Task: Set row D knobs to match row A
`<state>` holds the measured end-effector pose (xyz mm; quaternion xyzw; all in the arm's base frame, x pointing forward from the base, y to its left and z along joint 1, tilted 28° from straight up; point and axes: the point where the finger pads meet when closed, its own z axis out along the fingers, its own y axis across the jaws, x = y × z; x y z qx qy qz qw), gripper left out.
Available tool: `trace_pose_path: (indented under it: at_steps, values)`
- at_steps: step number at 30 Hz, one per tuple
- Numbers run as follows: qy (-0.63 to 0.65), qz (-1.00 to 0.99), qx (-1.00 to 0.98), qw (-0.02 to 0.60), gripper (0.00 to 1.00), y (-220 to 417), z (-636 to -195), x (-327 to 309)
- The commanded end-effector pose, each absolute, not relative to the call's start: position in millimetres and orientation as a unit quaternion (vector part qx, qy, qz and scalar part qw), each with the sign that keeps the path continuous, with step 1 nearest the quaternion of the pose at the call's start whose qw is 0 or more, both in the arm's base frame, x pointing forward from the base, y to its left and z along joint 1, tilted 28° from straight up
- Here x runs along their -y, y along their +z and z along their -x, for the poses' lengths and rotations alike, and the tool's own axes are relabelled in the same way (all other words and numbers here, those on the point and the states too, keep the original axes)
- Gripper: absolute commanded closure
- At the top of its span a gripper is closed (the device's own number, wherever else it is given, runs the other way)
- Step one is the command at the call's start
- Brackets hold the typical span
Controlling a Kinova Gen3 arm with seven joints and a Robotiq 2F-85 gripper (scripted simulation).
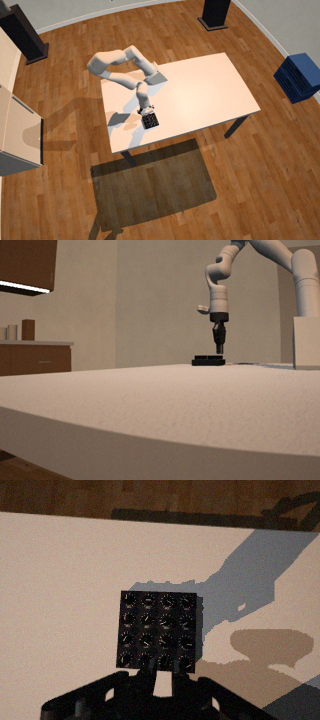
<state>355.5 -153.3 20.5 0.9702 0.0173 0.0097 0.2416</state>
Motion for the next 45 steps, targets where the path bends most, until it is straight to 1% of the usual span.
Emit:
trace_pose_path:
  at_steps: [1,45]
  values:
    - [0.01,-0.97,-0.018,0.242,0.81,21.0,-356.0,153.0]
    - [0.01,-0.97,-0.018,0.242,0.81,8.7,-356.4,159.5]
